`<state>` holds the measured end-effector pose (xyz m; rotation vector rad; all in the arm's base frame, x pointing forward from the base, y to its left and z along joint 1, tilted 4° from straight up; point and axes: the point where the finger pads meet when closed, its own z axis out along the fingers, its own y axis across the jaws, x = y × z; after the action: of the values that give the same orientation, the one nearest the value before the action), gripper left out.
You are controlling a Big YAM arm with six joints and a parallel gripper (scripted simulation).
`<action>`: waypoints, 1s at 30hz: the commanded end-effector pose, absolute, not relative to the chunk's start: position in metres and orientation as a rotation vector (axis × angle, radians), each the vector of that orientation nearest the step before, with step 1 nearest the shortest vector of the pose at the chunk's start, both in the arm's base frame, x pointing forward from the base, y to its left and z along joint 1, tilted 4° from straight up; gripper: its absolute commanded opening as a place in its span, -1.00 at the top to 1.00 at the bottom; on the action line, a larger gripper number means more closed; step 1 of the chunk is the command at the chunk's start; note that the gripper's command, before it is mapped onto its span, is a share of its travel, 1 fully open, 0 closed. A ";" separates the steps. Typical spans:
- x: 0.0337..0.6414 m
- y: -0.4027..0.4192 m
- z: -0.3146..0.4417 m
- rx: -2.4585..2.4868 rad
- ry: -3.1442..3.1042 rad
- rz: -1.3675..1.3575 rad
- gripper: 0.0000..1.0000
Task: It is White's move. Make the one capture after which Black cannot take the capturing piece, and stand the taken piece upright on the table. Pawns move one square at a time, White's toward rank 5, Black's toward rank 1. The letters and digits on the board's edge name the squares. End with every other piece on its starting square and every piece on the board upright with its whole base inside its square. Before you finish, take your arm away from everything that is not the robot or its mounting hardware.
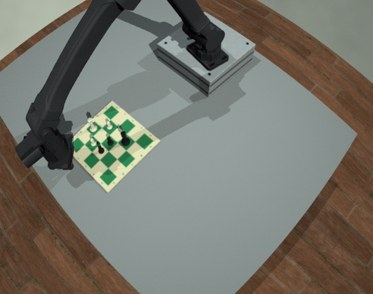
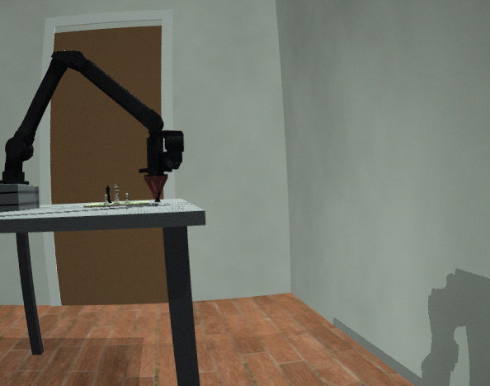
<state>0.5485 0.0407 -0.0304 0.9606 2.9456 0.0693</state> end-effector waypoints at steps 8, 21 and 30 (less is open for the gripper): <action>0.574 0.047 -0.013 0.948 2.883 0.099 1.00; 0.576 0.046 -0.013 0.942 2.883 0.099 1.00; 0.576 0.046 -0.014 0.938 2.888 0.097 1.00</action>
<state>0.5488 0.0407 -0.0304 0.9605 2.9452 0.0695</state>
